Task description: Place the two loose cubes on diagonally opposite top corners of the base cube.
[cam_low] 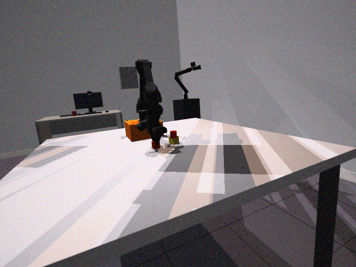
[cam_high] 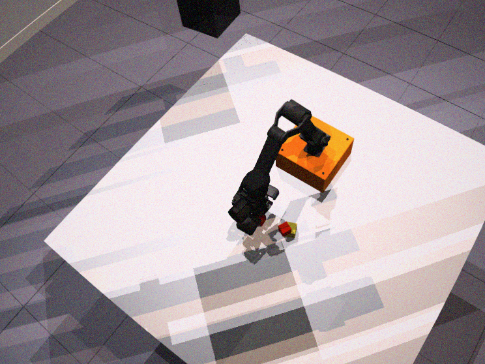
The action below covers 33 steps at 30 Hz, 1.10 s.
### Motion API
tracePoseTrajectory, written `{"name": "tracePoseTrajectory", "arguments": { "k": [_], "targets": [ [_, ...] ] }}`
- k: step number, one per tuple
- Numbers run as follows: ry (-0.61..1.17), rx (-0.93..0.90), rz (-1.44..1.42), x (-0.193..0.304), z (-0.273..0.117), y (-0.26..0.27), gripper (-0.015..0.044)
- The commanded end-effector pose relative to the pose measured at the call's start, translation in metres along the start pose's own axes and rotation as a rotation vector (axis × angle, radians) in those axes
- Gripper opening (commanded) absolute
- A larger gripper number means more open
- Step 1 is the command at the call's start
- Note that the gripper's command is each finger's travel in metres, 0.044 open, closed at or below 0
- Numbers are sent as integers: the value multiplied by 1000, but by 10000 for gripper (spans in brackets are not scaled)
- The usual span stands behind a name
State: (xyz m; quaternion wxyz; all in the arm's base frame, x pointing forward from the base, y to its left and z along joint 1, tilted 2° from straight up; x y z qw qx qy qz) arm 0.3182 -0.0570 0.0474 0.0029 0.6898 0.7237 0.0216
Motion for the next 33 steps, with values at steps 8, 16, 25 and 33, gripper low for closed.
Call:
{"name": "tracePoseTrajectory", "arguments": {
  "k": [8,16,25,33],
  "targets": [
    [-4,-19,5,-1,-35,6,105],
    [-4,-19,5,-1,-61,7,105],
    [-4,-19,5,-1,-90,4,105],
    [-4,-19,1,1,-104,2,105]
  ]
}}
Point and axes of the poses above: the point midway between the two fingers, 35 mm back from their tips, its own z axis out along the fingers, its own y axis across the jaws, x = y × z, the point moved 8 cm from there along -z, back along the fingers, and after that the axes turned 4 degrees about -z, right-handed, at the moved point
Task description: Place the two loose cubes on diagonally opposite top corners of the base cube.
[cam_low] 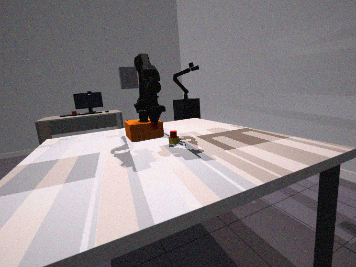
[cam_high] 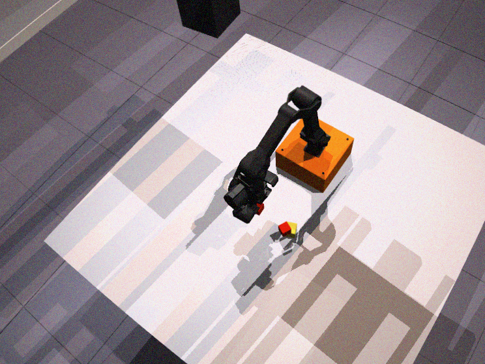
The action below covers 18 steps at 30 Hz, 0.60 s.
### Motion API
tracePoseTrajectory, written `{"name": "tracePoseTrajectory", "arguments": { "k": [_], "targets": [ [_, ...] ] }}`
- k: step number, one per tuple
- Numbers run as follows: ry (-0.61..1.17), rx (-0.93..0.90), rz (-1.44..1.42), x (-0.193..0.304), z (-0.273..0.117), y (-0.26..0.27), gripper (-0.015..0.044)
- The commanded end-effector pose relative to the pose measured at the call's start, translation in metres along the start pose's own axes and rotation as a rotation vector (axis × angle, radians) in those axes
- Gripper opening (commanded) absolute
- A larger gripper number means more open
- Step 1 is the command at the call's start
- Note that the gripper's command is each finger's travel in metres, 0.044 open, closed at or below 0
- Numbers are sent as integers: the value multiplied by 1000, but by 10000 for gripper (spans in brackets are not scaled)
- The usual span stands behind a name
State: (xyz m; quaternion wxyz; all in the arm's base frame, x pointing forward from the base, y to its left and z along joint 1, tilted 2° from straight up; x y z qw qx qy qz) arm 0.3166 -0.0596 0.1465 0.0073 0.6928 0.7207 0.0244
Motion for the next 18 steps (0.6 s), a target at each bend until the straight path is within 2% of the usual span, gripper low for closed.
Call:
{"name": "tracePoseTrajectory", "arguments": {
  "k": [1,18],
  "targets": [
    [-2,-8,-20,2,-5,0,105],
    [2,-8,-457,56,-4,-8,105]
  ]
}}
Point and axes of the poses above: the point midway between the two fingers, 35 mm back from their tips, its own z axis out along the fingers, its own y axis across the jaws, x = y × z, the point moved 8 cm from there along -z, back along the fingers, and after that the axes turned 4 degrees about -z, right-handed, at the moved point
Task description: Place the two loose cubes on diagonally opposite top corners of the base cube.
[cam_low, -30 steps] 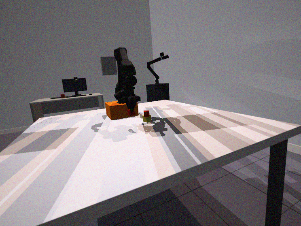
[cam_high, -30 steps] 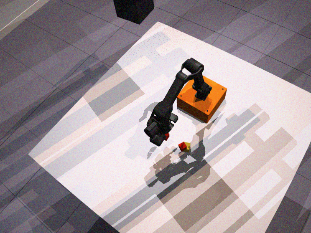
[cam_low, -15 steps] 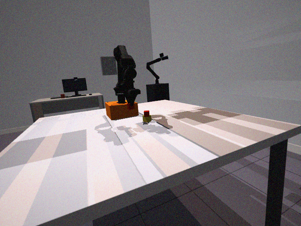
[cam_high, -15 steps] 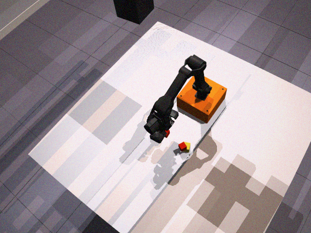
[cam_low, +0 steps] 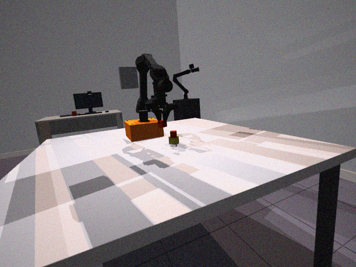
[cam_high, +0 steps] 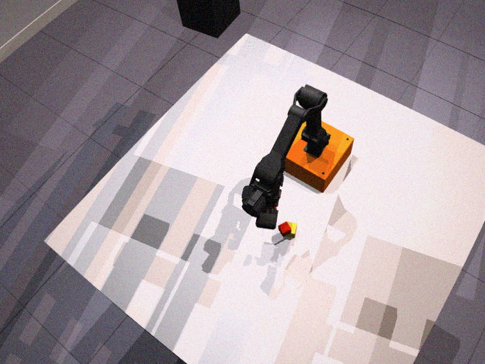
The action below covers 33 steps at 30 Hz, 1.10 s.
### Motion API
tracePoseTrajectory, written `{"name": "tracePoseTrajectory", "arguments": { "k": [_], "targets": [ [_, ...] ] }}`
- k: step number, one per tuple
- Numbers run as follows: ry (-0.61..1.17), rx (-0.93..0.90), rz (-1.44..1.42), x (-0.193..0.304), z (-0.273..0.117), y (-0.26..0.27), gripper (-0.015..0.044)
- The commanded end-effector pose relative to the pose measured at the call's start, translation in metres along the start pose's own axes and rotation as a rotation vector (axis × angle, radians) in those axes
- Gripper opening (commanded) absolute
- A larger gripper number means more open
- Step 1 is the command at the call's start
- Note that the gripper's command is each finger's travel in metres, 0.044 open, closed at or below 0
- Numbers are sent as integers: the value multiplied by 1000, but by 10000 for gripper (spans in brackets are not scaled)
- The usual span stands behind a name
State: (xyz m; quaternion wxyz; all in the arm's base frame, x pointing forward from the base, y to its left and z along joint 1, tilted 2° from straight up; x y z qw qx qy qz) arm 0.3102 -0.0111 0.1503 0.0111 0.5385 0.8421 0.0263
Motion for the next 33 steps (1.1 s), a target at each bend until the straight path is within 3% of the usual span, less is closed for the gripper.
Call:
{"name": "tracePoseTrajectory", "arguments": {
  "k": [1,25,33],
  "targets": [
    [-5,-2,-89,11,-1,0,105],
    [2,-5,-707,83,3,1,105],
    [3,-5,-725,85,10,1,105]
  ]
}}
Point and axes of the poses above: the point midway between the two fingers, 35 mm back from their tips, its own z axis out along the fingers, its own y axis across the jaws, x = y × z, the point moved 8 cm from there along -z, back along the fingers, and after that the axes turned 4 degrees about -z, right-handed, at the moved point
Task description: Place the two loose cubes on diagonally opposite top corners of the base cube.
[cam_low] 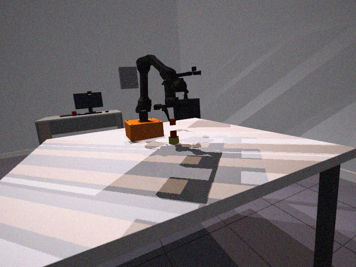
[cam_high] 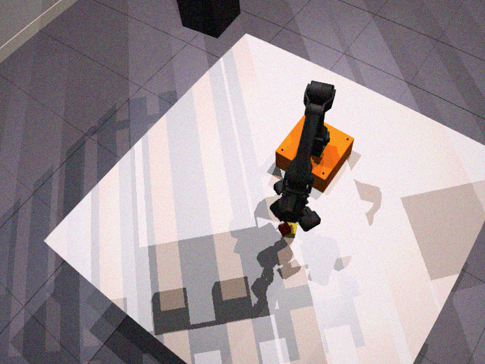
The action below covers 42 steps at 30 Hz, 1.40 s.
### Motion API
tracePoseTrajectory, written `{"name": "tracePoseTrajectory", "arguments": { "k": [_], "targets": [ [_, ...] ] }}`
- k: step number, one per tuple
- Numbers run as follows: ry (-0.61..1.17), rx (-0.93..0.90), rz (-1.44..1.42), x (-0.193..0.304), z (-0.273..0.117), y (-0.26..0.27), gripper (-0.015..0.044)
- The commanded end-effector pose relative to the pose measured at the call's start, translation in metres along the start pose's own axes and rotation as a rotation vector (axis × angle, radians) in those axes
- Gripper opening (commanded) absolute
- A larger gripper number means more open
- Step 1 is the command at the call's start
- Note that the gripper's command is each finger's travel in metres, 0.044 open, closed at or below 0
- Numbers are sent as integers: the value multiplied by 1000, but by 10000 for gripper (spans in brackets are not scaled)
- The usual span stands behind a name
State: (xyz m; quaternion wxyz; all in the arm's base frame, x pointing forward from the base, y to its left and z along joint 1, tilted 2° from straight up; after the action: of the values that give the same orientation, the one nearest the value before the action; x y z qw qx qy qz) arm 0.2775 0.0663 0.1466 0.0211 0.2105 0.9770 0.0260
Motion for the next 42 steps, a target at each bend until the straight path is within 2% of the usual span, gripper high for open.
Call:
{"name": "tracePoseTrajectory", "arguments": {
  "k": [1,7,19,30,42],
  "targets": [
    [1,5,-12,2,9,-1,105],
    [2,5,-15,3,26,-2,105],
    [2,5,-15,3,30,-2,105],
    [2,5,-12,2,55,-1,105],
    [2,5,-12,2,57,-1,105]
  ]
}}
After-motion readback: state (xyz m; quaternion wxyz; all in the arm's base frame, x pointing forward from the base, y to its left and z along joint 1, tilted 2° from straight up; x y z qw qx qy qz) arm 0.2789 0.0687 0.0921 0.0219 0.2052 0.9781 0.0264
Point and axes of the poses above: the point midway between the two fingers, 35 mm back from their tips, its own z axis out along the fingers, its own y axis across the jaws, x = y × z, the point moved 8 cm from there along -z, back along the fingers, and after that the axes turned 4 degrees about -z, right-handed, at the moved point
